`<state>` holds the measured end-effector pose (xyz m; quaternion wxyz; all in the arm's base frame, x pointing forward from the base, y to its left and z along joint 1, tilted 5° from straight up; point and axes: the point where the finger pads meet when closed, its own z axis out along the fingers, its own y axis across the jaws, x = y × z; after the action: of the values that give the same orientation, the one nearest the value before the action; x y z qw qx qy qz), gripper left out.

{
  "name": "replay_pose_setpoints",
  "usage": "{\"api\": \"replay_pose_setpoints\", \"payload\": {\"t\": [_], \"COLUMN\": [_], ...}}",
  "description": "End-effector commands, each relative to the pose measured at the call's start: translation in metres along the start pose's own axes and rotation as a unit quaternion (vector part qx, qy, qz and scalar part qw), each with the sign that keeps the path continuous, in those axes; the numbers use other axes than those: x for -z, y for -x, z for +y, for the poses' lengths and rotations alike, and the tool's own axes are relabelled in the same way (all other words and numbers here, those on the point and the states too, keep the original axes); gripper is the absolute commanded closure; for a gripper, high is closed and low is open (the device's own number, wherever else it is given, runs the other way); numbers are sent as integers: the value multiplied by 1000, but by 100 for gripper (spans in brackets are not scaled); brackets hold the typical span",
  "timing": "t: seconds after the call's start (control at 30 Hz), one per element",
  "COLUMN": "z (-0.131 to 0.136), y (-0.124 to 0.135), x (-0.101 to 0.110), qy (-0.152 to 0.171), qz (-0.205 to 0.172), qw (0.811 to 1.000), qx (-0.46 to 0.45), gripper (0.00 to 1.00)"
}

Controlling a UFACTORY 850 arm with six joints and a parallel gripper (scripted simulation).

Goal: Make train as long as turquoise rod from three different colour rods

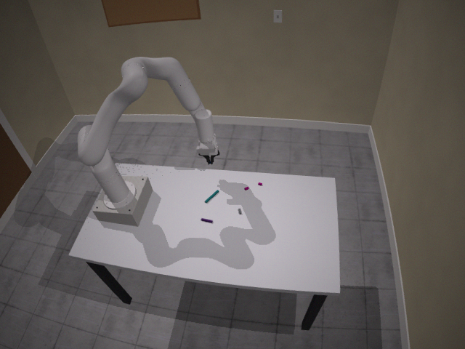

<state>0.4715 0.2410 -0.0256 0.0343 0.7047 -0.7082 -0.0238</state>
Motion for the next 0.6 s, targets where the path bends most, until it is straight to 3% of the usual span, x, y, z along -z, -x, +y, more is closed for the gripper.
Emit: {"api": "replay_pose_setpoints", "payload": {"t": [0.0, 0.43, 0.57], "z": [-1, -15, -47], "y": [0, -13, -47], "x": [5, 5, 6], "qy": [-1, -1, -1], "qz": [0, -1, -3], "qw": [1000, 1000, 999], "qx": [0, 14, 46], "gripper": [96, 96, 96]}}
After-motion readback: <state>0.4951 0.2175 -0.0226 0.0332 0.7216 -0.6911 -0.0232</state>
